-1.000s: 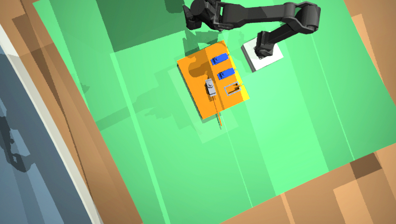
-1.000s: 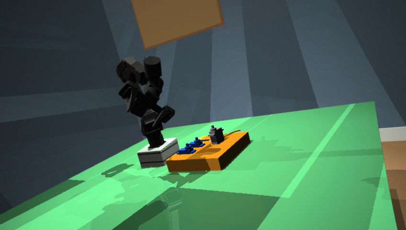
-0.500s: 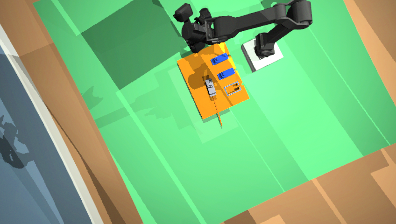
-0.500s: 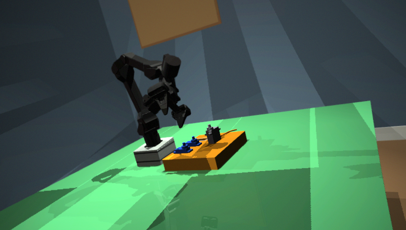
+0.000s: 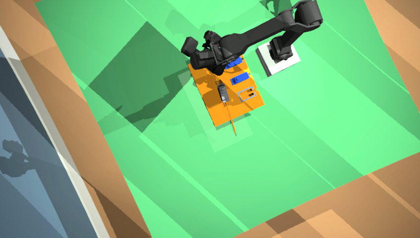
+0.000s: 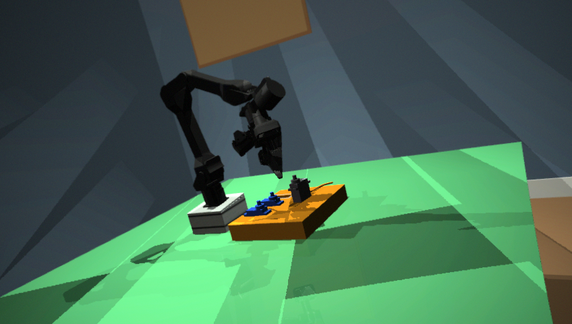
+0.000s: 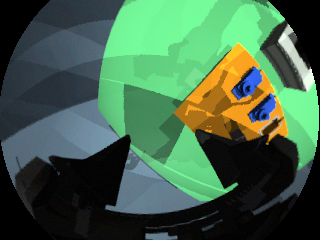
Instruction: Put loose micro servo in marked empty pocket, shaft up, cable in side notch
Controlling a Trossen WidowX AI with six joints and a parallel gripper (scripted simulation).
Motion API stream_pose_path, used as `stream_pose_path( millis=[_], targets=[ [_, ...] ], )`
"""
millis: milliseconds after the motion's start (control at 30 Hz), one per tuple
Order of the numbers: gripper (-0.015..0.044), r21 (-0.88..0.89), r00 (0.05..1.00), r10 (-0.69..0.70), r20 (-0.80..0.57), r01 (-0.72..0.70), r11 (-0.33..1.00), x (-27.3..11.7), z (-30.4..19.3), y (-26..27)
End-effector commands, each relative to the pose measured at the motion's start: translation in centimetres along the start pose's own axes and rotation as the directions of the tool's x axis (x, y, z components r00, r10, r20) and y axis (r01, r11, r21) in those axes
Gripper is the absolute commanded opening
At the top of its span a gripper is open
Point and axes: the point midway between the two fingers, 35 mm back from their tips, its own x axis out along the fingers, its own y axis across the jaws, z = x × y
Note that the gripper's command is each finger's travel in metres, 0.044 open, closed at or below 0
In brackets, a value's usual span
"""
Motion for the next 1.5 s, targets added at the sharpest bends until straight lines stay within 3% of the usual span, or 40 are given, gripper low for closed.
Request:
stream_pose_path(
  millis=[0, 367, 800, 1467],
  targets=[
    [0.044, -0.125, 0.996, -0.091, -0.024, 0.087, 0.988, -0.2, -1.9, -2.3],
    [0.044, -0.403, 0.95, -0.312, -0.029, 0.275, 0.873, -1.9, -5.6, -8.3],
    [0.044, -0.667, 0.844, -0.532, 0.065, 0.434, 0.606, -5.1, -7.9, -15.2],
    [0.044, -0.677, 0.838, -0.541, 0.073, 0.44, 0.59, -3.0, -7.8, -16.9]
  ],
)
